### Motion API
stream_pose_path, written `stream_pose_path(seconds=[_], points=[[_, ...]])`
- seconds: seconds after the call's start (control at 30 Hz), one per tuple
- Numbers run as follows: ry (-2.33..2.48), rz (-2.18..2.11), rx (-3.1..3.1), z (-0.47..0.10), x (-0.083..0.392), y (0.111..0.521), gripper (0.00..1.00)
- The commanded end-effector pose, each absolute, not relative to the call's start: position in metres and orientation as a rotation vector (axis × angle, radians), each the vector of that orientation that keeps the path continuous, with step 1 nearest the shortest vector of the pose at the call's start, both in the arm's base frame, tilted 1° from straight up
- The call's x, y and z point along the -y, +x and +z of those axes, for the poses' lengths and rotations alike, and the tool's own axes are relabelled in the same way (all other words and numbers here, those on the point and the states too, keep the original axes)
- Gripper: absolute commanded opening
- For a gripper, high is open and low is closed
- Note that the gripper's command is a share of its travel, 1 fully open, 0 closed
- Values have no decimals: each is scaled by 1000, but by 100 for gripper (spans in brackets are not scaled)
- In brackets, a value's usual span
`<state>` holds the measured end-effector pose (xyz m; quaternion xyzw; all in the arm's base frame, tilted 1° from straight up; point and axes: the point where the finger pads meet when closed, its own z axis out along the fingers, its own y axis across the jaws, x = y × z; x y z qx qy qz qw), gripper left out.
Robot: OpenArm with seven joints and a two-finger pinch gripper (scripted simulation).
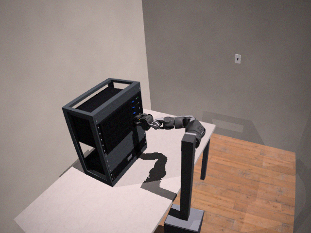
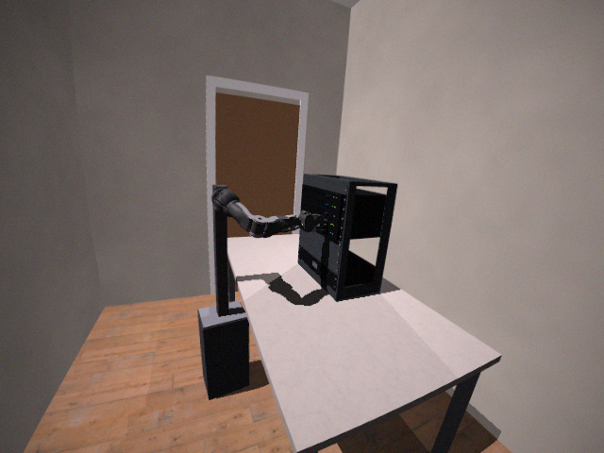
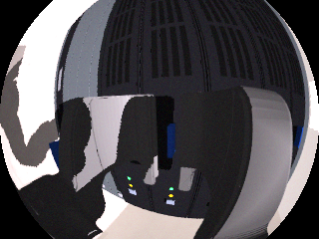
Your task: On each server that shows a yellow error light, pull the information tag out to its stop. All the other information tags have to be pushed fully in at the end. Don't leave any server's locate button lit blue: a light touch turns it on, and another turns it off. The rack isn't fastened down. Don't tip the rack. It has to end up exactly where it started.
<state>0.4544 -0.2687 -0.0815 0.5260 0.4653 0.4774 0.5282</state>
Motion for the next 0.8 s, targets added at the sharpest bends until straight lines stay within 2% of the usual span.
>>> stream_pose_path(seconds=[0.0,0.77], points=[[1258,1138,-1115,-82,268,455,10],[1260,1136,-1115,-83,270,461,10]])
